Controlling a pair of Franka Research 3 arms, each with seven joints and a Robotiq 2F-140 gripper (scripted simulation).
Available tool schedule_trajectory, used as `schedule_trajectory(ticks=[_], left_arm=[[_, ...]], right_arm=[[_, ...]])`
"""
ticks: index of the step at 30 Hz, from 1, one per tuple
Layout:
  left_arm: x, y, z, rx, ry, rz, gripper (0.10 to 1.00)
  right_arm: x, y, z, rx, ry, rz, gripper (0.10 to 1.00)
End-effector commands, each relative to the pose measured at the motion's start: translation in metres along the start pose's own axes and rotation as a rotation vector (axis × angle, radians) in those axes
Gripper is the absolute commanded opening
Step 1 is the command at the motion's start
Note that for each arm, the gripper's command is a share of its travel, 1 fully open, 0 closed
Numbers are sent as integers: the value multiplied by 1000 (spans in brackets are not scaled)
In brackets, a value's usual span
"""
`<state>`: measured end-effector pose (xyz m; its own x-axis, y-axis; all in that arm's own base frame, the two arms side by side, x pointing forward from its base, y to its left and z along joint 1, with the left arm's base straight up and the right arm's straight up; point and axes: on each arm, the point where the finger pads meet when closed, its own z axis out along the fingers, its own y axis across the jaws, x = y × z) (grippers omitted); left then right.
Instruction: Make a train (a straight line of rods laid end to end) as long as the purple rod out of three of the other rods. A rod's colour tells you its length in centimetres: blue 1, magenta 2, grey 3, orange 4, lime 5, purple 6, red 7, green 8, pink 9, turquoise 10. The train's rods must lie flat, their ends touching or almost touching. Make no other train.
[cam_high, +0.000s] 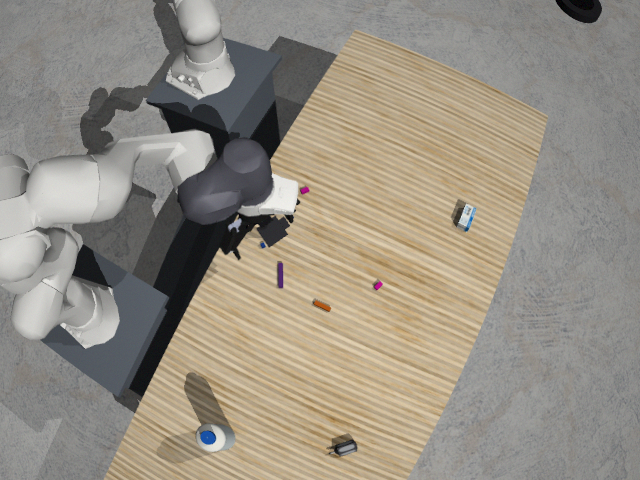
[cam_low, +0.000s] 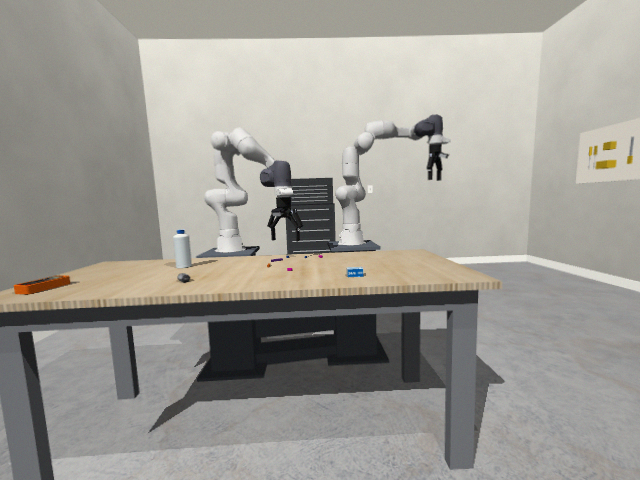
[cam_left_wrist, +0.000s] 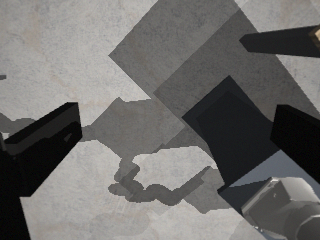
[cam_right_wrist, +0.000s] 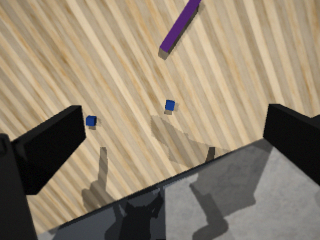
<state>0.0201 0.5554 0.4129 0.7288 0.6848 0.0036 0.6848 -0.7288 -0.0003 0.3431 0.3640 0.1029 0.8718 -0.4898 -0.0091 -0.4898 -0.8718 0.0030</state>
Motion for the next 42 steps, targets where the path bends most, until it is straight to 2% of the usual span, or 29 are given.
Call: schedule_trajectory(ticks=[1, 3, 4, 42], left_arm=[[-1, 1, 0, 0, -4, 4, 1000], [-1, 1, 0, 0, -4, 4, 1000], [-1, 1, 0, 0, -4, 4, 1000], [-1, 1, 0, 0, -4, 4, 1000]], right_arm=[[1, 2, 0, 4, 9, 167, 1000], [1, 3, 0, 4, 9, 178, 1000], [1, 3, 0, 4, 9, 178, 231], [1, 3, 0, 4, 9, 178, 231]])
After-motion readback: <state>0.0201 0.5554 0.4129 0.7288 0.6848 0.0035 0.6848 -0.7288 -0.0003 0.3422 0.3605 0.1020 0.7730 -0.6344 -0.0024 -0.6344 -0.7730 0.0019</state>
